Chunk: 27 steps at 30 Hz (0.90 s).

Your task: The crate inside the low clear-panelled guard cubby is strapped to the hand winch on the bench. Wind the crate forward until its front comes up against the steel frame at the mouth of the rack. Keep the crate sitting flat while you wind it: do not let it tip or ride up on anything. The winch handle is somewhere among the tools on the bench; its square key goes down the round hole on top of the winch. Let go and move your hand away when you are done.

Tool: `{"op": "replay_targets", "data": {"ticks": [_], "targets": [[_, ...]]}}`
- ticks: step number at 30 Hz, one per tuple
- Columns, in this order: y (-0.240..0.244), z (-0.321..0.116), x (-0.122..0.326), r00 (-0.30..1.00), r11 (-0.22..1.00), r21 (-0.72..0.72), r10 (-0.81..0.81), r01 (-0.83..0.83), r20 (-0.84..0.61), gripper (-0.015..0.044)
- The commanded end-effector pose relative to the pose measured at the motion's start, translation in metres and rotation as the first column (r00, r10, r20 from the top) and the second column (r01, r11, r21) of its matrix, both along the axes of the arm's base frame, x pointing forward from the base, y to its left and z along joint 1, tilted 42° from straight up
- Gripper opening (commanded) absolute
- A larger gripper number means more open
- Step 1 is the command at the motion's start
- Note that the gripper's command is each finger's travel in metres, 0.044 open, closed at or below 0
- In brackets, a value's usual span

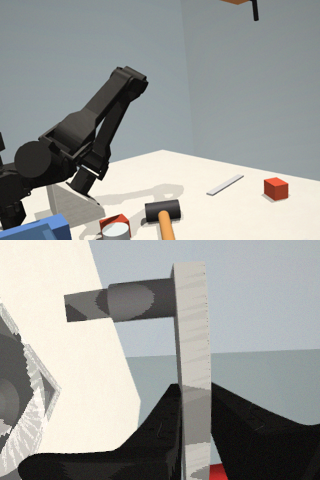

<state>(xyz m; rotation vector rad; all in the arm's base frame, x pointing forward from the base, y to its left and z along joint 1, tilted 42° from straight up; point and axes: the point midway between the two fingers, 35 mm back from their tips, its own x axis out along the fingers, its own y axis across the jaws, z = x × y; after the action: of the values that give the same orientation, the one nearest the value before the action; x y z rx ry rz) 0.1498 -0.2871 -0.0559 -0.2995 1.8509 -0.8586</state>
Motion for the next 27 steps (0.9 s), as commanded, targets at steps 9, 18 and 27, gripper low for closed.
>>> {"op": "replay_targets", "data": {"ticks": [9,18,27], "targets": [[-0.001,0.001,-0.002,0.999,0.996,-0.092,0.011,-0.015,-0.043,0.0],[0.02,0.006,-0.011,0.999,0.997,-0.072,0.016,-0.018,-0.038,0.0],[0.043,0.013,-0.025,0.999,0.997,-0.07,0.016,-0.018,-0.039,0.0]]}}
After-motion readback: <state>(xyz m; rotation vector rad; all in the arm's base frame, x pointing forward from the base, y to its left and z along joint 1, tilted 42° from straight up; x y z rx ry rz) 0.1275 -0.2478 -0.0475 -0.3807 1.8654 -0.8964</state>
